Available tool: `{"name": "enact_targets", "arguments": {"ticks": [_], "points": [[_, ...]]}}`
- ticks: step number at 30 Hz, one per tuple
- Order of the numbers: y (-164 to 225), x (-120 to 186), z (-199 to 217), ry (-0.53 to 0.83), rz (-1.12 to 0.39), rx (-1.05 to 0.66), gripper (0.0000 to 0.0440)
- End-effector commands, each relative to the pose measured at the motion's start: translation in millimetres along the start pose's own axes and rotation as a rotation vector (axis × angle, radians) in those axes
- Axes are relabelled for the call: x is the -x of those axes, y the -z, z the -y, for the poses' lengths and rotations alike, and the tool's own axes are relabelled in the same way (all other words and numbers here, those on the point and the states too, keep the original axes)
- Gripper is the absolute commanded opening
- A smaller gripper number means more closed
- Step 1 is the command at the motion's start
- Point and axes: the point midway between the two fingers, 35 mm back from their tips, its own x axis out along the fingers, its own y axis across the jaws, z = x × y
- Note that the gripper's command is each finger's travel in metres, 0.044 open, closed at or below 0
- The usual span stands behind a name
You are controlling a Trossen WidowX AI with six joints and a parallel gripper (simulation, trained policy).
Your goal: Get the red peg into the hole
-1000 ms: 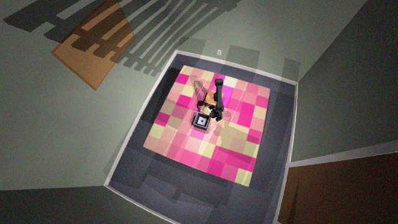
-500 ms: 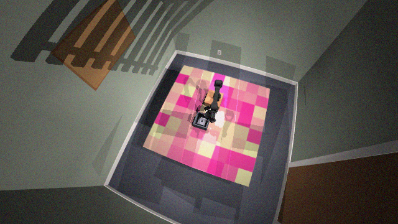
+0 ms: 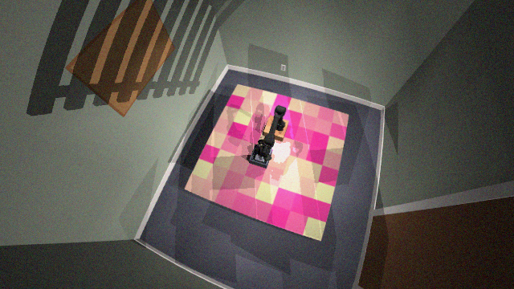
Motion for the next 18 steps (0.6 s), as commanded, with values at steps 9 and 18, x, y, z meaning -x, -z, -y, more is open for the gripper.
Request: {"name": "enact_targets", "arguments": {"ticks": [9,18], "points": [[-12.1,-33.9,-1.7,-0.005,-0.036,-0.028,0.0014],[-10.1,-55.0,1.0,0.026,-0.075,0.015,0.0139]]}}
